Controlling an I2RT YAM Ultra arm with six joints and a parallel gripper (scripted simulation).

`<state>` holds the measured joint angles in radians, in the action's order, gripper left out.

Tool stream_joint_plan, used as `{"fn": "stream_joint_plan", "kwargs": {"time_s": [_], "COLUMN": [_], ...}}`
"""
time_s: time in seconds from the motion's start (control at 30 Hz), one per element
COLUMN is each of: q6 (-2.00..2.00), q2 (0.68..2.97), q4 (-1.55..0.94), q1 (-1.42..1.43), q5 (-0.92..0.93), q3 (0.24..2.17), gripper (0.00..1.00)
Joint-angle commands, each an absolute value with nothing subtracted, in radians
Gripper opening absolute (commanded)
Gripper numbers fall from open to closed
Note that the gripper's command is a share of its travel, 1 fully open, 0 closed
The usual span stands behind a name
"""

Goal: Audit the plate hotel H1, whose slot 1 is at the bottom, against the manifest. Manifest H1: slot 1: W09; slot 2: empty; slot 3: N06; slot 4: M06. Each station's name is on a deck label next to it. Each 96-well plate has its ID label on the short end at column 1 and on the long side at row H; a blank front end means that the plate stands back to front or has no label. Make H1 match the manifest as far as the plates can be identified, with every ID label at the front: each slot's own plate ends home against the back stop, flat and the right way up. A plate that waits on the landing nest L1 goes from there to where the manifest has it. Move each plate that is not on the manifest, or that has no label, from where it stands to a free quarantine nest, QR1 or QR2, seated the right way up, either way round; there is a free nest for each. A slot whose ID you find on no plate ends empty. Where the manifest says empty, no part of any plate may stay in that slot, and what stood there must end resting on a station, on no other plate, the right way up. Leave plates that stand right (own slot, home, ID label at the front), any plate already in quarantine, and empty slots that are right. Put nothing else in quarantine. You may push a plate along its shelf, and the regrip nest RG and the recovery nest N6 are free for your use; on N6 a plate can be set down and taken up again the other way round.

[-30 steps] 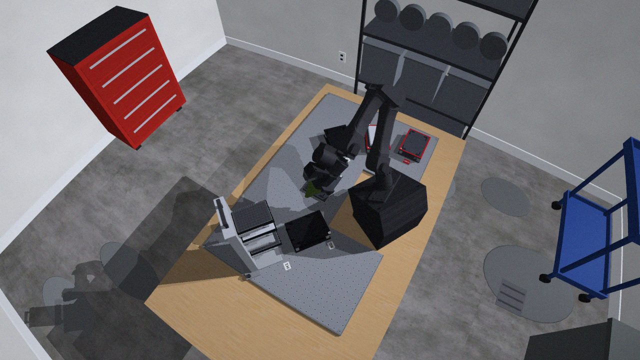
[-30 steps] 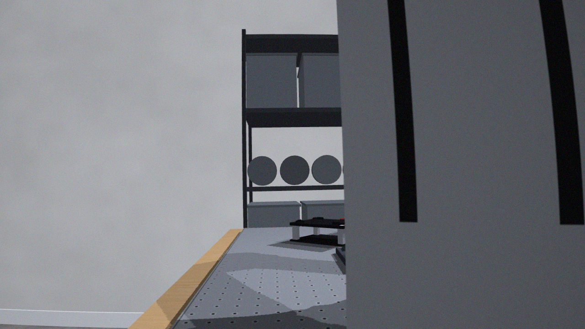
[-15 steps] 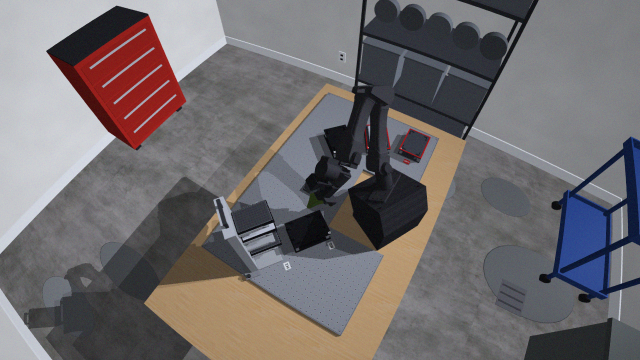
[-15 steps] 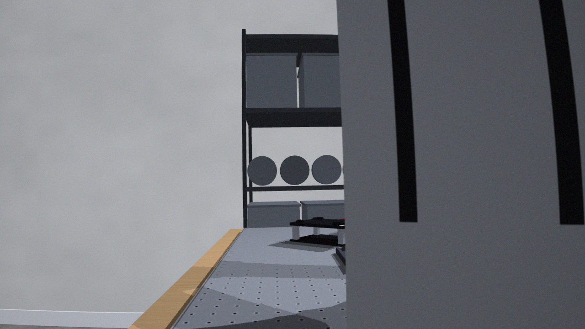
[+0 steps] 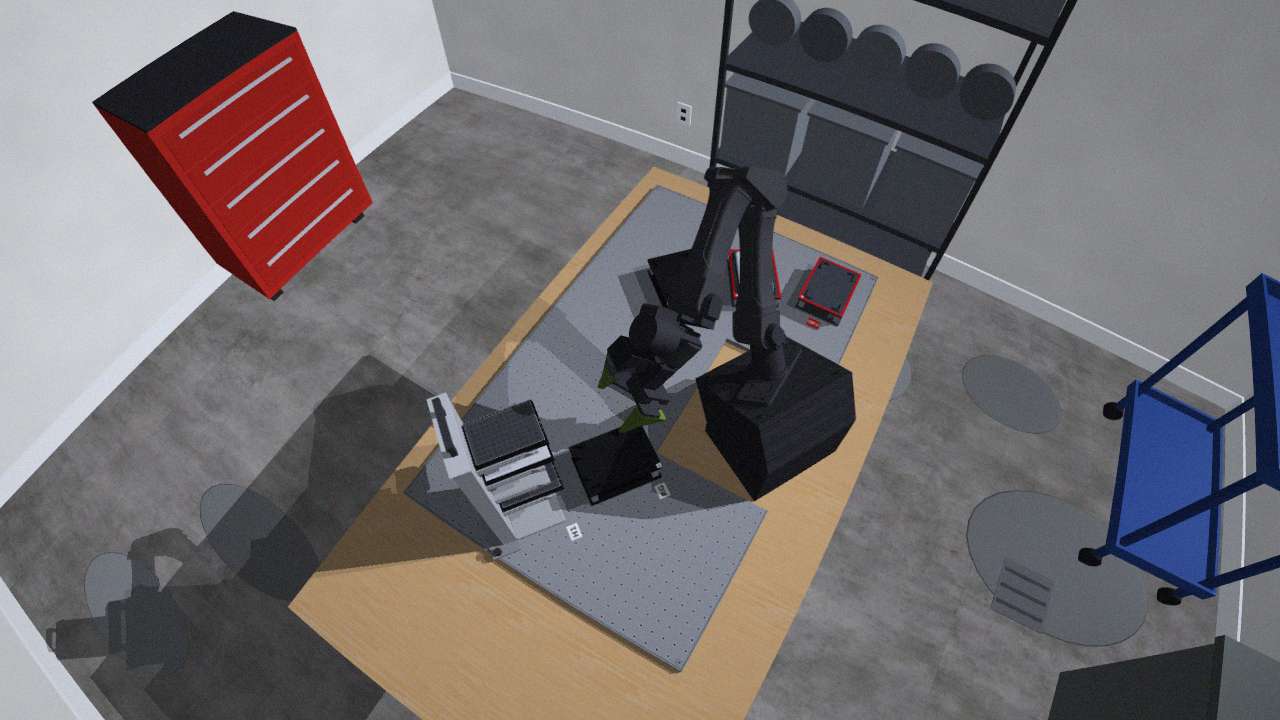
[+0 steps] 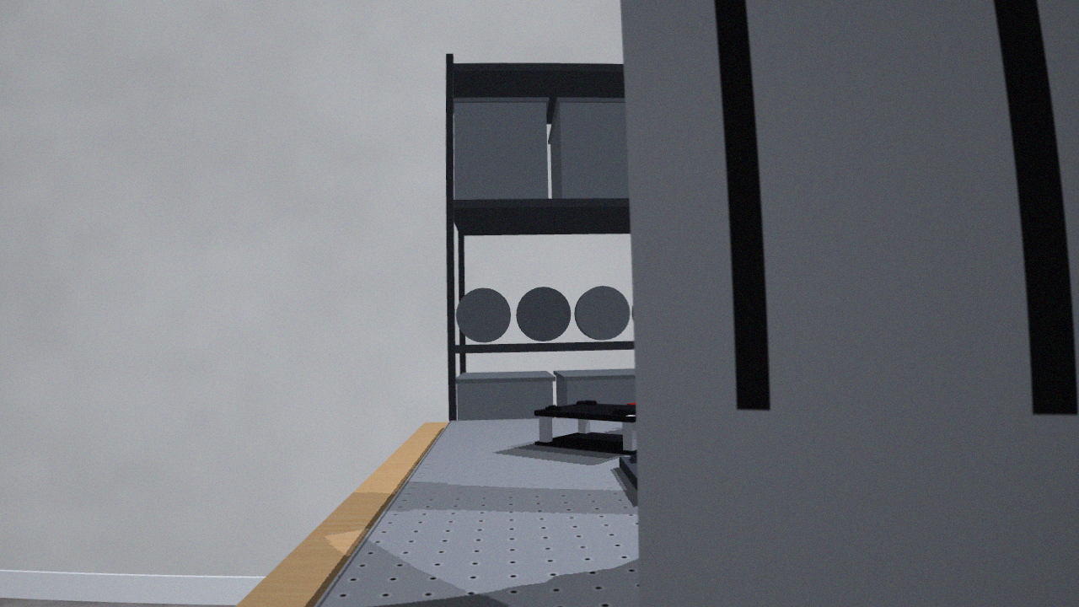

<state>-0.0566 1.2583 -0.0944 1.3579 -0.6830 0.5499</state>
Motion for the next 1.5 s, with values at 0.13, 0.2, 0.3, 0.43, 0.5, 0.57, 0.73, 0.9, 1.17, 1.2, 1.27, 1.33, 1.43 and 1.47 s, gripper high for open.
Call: {"fn": "stream_joint_plan", "kwargs": {"time_s": [0.13,0.2,0.3,0.43,0.5,0.57,0.73,0.9,1.17,1.2,1.27,1.33,1.43,1.47], "q6": [0.007,0.021,0.034,0.061,0.075,0.09,0.126,0.152,0.183,0.184,0.185,0.185,0.181,0.182], "q2": [1.212,1.211,1.214,1.228,1.244,1.25,1.261,1.272,1.289,1.29,1.29,1.291,1.274,1.274], "q4": [-0.269,-0.305,-0.332,-0.4,-0.435,-0.469,-0.554,-0.609,-0.669,-0.67,-0.671,-0.672,-0.662,-0.662], "q1": [1.424,1.438,1.447,1.475,1.489,1.503,1.536,1.556,1.575,1.575,1.575,1.575,1.565,1.565], "q5": [-0.734,-0.743,-0.75,-0.767,-0.776,-0.784,-0.804,-0.816,-0.826,-0.826,-0.826,-0.826,-0.82,-0.82], "q3": [0.659,0.684,0.702,0.751,0.778,0.805,0.874,0.921,0.972,0.972,0.973,0.973,0.954,0.954], "gripper": [1.0,1.0,1.0,1.0,1.0,1.0,1.0,1.0,1.0,1.0,1.0,1.0,1.0,1.0]}}
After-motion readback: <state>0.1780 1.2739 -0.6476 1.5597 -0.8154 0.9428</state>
